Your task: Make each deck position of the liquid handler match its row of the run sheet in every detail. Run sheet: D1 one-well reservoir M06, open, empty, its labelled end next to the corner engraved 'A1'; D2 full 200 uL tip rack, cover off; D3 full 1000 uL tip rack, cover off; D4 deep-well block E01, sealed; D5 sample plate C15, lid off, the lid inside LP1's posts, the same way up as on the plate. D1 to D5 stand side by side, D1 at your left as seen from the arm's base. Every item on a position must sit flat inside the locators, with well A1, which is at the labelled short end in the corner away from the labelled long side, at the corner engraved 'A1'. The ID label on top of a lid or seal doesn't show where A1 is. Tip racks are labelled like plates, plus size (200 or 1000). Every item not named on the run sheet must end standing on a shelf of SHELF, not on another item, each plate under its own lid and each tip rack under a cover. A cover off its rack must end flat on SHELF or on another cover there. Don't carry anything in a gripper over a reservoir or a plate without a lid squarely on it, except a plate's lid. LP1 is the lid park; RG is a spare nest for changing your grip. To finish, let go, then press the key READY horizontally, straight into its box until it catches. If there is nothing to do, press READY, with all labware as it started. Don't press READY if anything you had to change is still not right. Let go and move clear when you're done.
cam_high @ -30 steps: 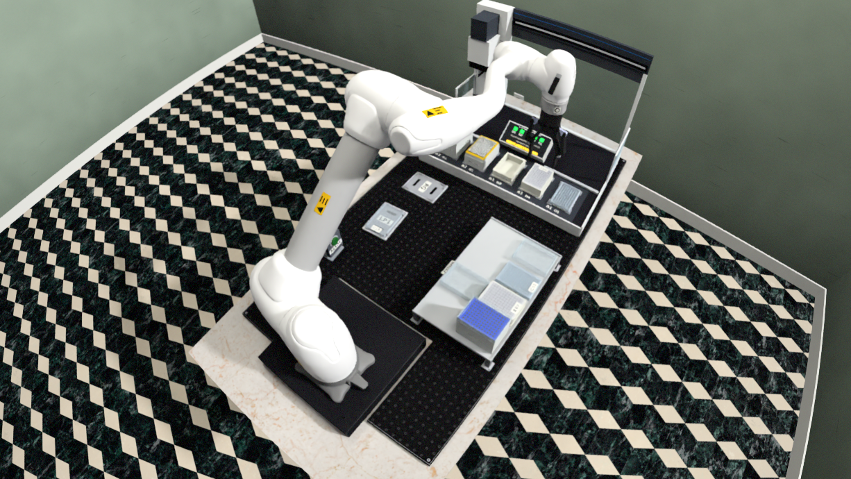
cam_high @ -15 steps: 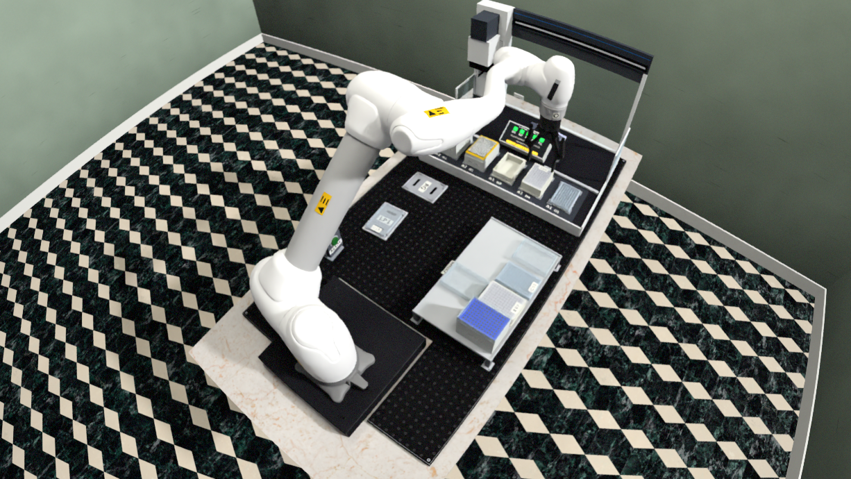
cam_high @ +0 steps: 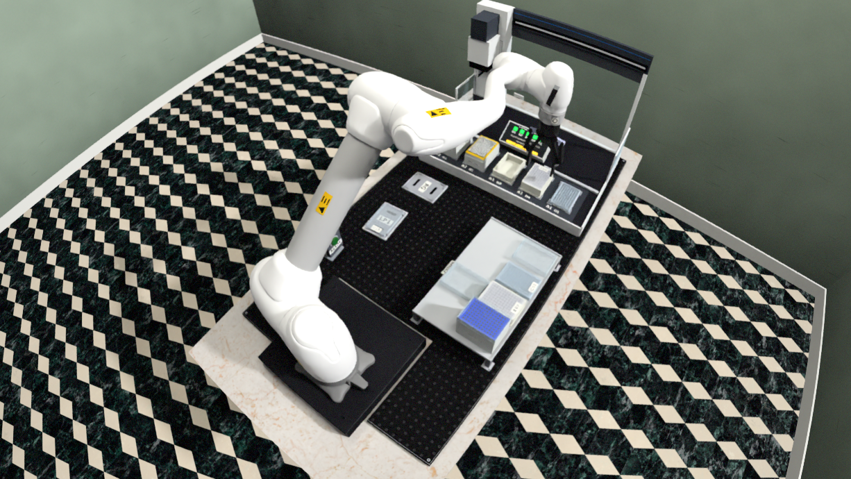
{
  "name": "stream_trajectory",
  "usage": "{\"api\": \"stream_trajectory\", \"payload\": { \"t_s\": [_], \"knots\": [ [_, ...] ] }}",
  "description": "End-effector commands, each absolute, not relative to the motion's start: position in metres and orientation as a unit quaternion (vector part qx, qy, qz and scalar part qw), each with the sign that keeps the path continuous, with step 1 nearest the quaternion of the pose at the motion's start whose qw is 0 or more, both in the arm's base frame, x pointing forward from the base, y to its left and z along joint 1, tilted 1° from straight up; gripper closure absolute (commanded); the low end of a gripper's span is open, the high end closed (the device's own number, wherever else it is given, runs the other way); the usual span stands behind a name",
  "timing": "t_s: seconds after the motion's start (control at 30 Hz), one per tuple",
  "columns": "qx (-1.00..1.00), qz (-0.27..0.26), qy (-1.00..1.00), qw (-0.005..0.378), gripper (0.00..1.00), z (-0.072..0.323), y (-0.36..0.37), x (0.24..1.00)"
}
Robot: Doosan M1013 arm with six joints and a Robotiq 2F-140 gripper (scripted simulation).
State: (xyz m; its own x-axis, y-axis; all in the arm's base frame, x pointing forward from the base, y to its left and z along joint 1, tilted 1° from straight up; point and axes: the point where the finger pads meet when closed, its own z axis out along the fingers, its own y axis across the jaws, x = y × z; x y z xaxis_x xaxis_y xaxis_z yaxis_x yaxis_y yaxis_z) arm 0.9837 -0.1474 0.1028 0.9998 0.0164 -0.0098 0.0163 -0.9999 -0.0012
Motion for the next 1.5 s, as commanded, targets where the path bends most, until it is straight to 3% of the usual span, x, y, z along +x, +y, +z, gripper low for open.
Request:
{"api": "stream_trajectory", "payload": {
  "t_s": [0.0, 1.47],
  "knots": [
    [-1.000, 0.004, -0.008, 0.001, 0.34, 0.100, -0.147, 0.984],
    [-1.000, 0.004, -0.008, 0.001, 0.34, 0.033, -0.147, 0.983]
  ]
}}
